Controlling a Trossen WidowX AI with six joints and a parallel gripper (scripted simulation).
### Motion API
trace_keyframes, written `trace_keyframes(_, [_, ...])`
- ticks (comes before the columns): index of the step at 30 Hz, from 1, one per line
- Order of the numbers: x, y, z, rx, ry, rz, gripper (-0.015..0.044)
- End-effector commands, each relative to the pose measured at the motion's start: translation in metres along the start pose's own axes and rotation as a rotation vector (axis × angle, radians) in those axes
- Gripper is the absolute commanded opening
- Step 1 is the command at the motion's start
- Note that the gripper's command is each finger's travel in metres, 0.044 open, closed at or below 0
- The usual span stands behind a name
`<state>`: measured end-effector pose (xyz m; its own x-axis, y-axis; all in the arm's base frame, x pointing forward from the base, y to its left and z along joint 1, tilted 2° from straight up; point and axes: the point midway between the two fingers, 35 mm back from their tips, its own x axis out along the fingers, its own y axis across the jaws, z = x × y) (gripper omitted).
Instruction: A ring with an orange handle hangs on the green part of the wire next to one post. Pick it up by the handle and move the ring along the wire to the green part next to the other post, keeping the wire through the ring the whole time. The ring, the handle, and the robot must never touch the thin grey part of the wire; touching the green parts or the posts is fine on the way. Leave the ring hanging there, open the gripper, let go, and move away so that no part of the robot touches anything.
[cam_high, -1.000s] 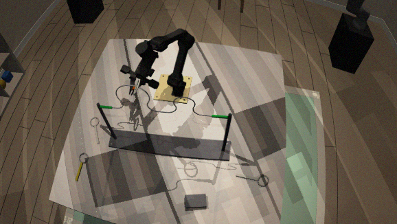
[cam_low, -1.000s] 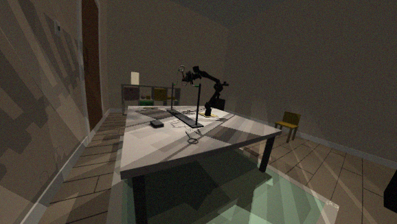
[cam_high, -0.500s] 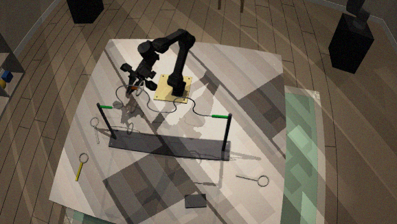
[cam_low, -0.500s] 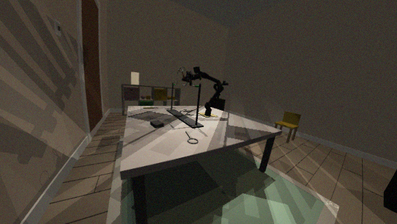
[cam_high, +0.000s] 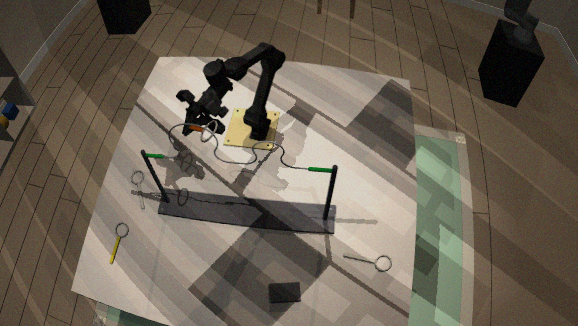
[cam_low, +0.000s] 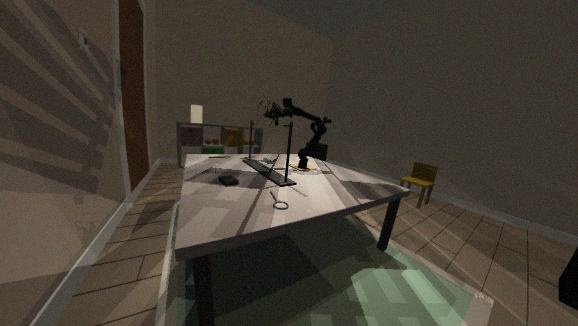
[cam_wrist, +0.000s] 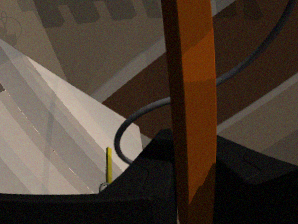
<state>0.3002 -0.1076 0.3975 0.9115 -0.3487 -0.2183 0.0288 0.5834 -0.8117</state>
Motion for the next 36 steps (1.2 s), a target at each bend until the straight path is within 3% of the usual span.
trace_keyframes(1, [-0.001,-0.001,-0.001,-0.041,-0.003,-0.024,-0.0150])
trace_keyframes(36, [-0.001,-0.018,0.003,-0.454,-0.057,-0.257,-0.0150])
